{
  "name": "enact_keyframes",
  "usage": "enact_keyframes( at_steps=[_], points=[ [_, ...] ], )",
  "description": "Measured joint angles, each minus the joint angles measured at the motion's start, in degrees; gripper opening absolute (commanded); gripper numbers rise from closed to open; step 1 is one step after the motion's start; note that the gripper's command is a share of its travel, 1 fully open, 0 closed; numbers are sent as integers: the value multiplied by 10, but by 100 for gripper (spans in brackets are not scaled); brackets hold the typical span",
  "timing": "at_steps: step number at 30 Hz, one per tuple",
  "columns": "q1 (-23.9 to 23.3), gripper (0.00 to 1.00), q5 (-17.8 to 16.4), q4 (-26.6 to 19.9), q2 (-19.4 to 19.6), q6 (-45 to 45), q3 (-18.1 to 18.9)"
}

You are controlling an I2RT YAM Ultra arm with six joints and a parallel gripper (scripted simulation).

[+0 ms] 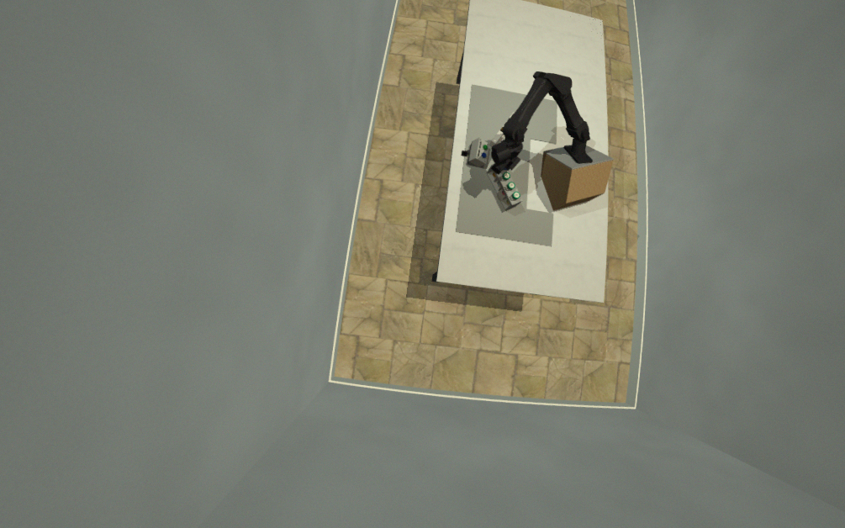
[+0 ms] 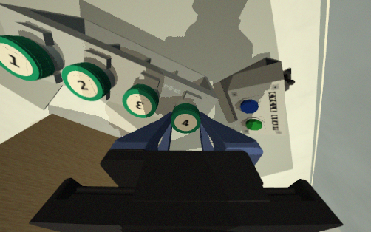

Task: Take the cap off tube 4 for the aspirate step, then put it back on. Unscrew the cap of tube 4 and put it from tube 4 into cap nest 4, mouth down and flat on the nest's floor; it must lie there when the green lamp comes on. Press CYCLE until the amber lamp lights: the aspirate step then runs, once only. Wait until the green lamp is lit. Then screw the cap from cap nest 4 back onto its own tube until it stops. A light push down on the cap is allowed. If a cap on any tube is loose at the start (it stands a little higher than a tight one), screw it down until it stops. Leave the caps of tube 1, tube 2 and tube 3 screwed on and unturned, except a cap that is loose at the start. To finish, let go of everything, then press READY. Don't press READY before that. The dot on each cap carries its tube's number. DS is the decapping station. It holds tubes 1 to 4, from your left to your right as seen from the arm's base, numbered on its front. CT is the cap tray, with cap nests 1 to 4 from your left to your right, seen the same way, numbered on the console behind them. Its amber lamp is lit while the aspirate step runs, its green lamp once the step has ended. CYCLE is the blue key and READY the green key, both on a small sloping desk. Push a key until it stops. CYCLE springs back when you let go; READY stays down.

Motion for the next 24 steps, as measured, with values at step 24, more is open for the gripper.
enact_keyframes(
  at_steps=[24],
  points=[
    [0,0,-3,0,0,353,0]
  ],
)
